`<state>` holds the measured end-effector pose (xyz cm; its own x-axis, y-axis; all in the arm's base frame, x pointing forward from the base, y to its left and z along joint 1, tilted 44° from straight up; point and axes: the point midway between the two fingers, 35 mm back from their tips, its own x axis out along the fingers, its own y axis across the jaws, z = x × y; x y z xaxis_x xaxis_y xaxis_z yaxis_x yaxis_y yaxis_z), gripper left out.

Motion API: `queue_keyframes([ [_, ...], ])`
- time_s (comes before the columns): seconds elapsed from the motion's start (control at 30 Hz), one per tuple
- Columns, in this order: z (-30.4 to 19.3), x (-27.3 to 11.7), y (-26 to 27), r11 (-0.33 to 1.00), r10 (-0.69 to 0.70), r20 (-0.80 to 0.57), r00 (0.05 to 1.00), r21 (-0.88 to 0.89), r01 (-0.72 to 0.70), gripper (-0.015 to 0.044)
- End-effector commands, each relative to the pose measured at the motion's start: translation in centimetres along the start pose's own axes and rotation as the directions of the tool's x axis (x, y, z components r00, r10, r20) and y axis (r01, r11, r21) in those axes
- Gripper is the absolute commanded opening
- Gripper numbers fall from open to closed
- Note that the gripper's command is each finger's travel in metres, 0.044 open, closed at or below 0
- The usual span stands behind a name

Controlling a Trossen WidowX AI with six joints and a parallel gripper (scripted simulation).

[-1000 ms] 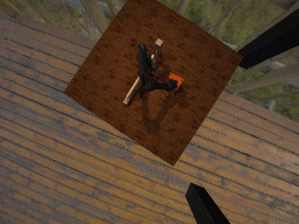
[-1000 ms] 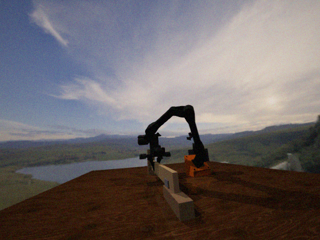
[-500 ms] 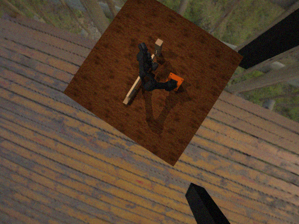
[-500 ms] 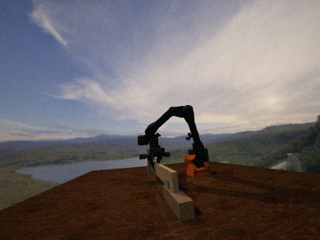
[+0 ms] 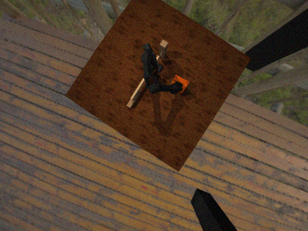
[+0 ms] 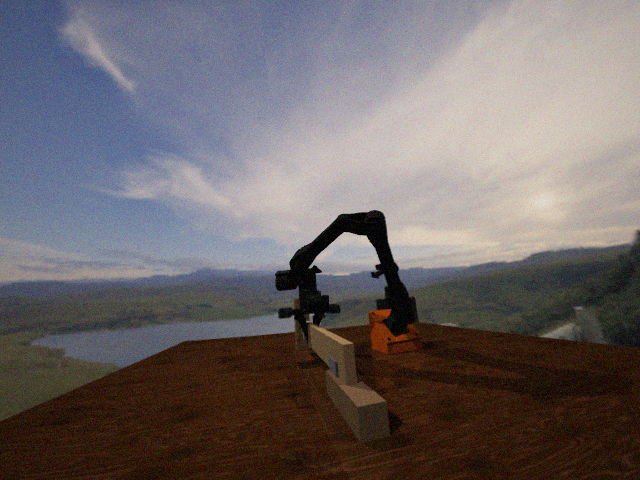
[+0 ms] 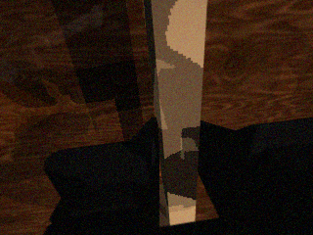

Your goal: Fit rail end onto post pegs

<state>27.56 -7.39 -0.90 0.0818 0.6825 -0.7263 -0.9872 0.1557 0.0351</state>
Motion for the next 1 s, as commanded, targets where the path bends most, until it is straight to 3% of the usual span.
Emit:
queue_keyframes([
  [0.0, -0.33, -0.28, -0.11, 1.000, -0.010, -0.002, 1.000, 0.000, 0.010, 0.0000],
  [0.97, -1.18, -0.30, -0.09, 1.000, -0.010, -0.003, 1.000, 0.000, 0.010, 0.0000],
])
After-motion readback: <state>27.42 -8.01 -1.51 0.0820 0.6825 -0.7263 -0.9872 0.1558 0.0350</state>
